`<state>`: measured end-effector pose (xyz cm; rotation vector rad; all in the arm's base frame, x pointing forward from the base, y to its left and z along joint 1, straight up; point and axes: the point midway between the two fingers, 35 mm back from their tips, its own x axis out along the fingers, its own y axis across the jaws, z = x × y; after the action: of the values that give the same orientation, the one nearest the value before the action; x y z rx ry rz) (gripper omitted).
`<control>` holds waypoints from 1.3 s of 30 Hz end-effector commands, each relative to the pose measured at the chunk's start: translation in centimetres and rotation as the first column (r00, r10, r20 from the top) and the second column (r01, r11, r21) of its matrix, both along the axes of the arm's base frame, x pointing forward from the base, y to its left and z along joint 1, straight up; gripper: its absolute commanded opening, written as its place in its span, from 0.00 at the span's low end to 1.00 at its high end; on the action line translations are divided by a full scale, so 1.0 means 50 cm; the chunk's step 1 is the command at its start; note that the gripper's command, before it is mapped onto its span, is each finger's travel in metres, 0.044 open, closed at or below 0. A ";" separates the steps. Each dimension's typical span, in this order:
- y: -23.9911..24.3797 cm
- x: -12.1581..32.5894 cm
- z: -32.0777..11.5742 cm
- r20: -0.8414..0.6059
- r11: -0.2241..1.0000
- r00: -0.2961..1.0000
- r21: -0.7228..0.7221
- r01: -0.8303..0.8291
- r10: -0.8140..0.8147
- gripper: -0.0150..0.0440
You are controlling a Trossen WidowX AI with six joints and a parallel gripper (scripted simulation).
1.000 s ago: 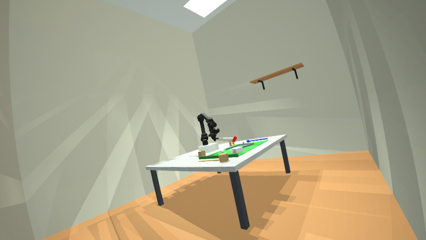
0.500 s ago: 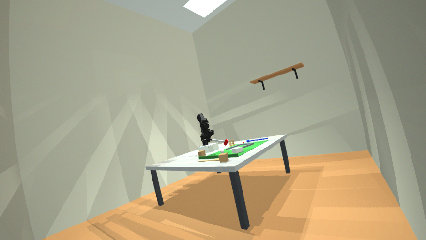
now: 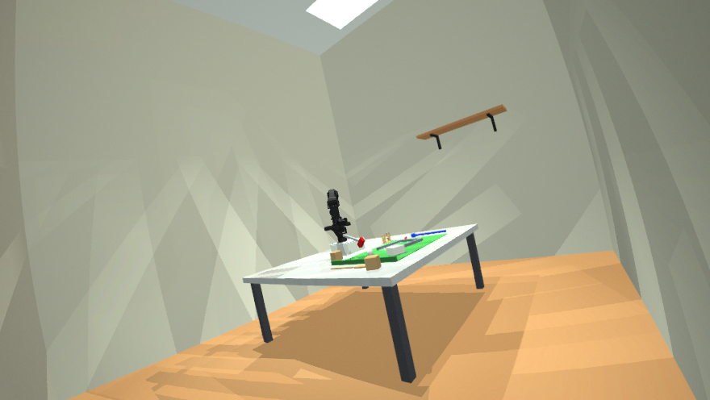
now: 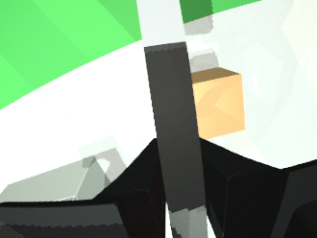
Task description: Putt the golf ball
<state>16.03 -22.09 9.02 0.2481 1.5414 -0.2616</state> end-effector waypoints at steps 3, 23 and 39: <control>-0.008 0.002 -0.024 0.003 1.000 1.000 -0.009 0.010 -0.010 0.25; -0.008 0.003 -0.107 0.003 1.000 1.000 -0.009 0.010 -0.010 0.25; -0.009 0.004 -0.127 0.006 1.000 1.000 -0.009 0.006 -0.006 0.25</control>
<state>16.22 -22.49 2.62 0.2471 1.5352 -0.2709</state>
